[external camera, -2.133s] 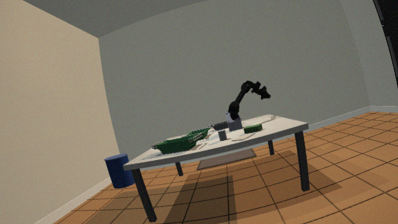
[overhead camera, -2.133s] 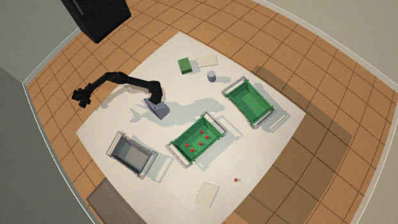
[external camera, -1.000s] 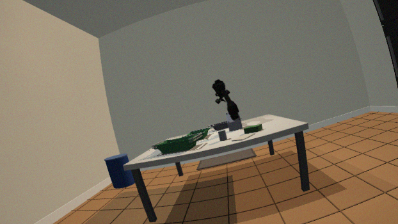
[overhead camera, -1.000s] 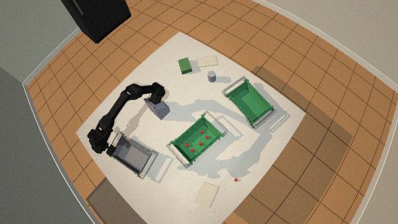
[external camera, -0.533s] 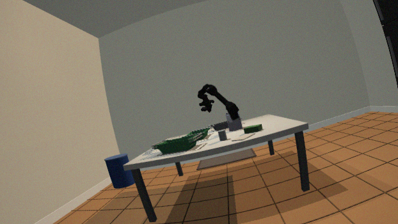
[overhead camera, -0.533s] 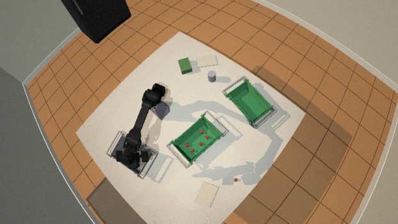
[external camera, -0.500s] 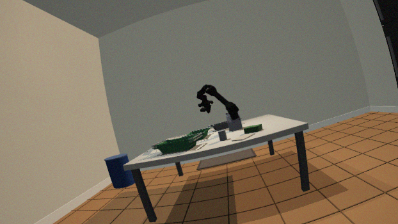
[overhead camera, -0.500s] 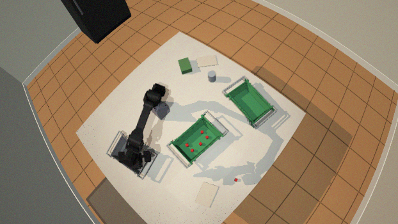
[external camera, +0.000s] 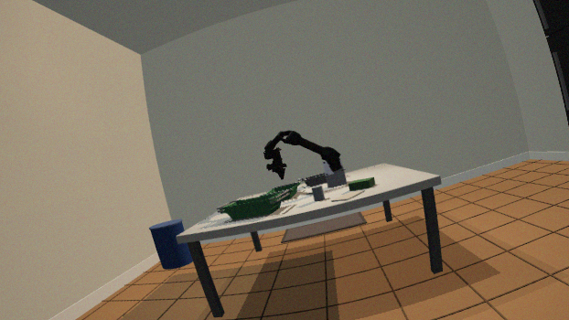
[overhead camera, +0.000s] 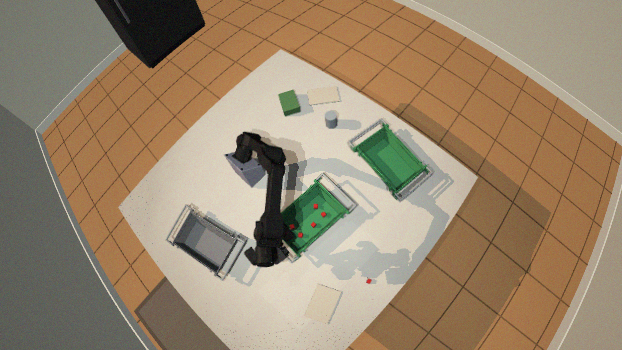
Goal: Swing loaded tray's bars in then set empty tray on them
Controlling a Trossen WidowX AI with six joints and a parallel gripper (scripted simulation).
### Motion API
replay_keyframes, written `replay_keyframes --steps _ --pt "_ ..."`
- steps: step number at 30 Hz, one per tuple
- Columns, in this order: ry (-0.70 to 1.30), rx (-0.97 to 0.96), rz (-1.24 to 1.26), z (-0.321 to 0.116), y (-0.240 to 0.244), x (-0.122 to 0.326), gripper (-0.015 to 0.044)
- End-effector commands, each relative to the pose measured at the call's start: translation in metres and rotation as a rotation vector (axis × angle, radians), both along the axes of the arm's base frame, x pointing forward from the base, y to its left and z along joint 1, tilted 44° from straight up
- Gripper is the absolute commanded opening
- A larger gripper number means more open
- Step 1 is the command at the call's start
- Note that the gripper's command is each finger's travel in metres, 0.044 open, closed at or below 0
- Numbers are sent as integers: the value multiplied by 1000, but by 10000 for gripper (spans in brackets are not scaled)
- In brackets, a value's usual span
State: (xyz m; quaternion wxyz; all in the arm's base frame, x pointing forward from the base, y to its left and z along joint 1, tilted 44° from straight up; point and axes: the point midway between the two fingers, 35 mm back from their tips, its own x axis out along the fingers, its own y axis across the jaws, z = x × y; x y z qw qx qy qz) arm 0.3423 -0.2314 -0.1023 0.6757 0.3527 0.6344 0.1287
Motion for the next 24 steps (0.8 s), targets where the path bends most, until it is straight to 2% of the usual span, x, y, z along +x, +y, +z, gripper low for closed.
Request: replay_keyframes --steps 1,24 --pt "-37 51 32 8 19 11 85" --pt "-39 53 33 -36 59 21 85"
